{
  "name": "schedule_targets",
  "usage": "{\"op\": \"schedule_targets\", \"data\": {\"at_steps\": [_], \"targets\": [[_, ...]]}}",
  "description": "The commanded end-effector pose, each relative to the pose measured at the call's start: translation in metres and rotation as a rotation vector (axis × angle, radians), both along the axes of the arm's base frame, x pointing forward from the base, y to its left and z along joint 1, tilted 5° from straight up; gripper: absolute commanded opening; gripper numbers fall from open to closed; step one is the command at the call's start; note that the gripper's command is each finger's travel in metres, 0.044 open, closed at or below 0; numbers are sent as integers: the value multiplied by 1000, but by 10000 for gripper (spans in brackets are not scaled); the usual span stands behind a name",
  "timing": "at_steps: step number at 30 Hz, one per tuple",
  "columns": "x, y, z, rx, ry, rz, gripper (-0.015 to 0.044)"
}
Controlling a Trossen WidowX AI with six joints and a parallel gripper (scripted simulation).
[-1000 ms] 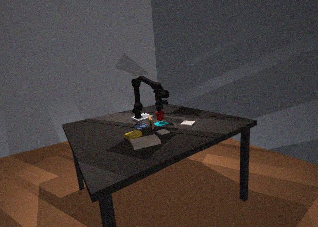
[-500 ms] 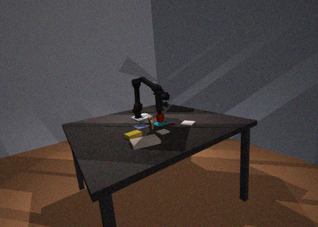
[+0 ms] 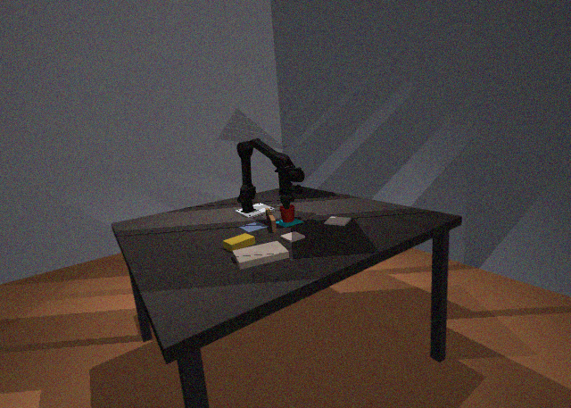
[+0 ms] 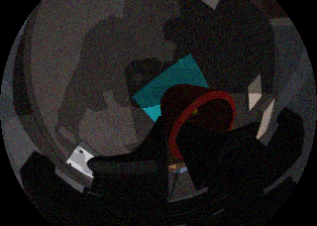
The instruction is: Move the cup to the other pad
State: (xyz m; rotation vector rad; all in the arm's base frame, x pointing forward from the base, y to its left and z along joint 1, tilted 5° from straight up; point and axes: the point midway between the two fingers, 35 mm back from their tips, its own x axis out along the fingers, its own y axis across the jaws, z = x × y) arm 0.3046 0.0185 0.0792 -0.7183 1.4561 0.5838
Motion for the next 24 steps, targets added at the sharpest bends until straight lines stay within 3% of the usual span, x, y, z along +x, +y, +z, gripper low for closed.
{"op": "schedule_targets", "data": {"at_steps": [1,5,10,24], "targets": [[0,0,0,0,-1,0,0],[0,0,0,0,-1,0,0],[0,0,0,0,-1,0,128],[0,1,11,-1,0,1,128]]}}
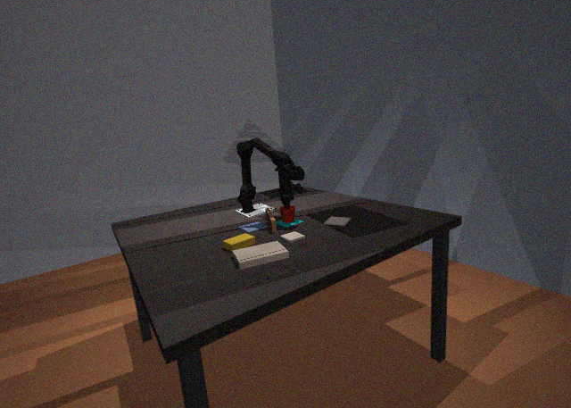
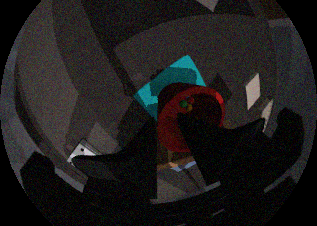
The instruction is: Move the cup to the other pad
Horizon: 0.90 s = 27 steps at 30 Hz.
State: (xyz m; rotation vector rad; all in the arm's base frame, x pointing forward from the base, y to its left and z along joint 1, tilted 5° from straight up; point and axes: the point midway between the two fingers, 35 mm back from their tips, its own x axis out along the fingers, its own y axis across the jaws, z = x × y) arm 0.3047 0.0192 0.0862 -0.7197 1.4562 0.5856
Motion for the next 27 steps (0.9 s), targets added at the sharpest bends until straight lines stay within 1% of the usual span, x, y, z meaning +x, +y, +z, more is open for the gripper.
{"op": "schedule_targets", "data": {"at_steps": [1,27], "targets": [[0,0,5,-1,-1,-1,128],[0,3,35,-3,1,1,128]]}}
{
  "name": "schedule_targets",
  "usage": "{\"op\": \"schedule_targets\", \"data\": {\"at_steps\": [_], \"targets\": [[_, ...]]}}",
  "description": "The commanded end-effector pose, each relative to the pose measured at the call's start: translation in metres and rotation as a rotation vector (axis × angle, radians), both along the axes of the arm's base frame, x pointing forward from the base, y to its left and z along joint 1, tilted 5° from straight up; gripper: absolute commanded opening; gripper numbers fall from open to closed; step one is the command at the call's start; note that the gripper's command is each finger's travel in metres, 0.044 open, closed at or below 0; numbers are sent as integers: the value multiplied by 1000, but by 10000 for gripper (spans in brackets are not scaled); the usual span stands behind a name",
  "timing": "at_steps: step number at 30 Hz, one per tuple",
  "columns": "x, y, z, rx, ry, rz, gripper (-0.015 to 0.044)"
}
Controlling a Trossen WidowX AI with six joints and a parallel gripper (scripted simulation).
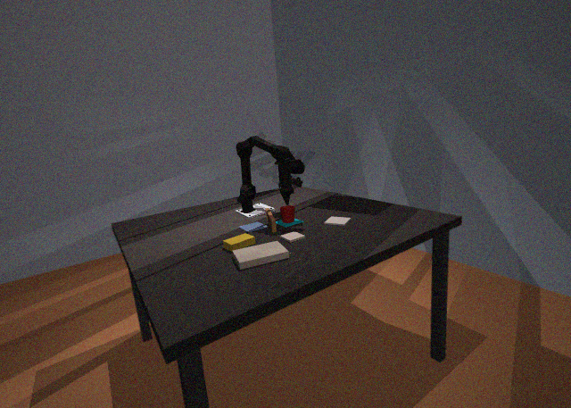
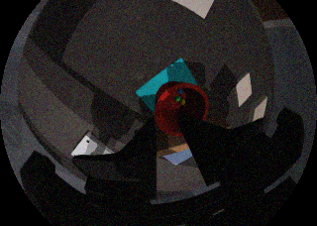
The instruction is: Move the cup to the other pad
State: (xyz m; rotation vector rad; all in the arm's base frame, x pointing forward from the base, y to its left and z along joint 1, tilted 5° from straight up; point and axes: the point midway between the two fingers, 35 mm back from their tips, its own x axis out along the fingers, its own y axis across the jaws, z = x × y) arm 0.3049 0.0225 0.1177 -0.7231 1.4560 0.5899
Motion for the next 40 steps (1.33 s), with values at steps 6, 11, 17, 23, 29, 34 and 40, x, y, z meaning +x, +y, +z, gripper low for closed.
{"op": "schedule_targets", "data": {"at_steps": [6,11,17,23,29,34,40], "targets": [[0,1,5,0,0,0,154],[0,1,5,0,0,0,285],[0,1,10,0,0,0,440],[1,3,28,-1,0,-1,440],[1,4,46,-2,0,-2,440],[1,6,59,-2,0,-3,440],[1,7,70,-3,0,-3,440]]}}
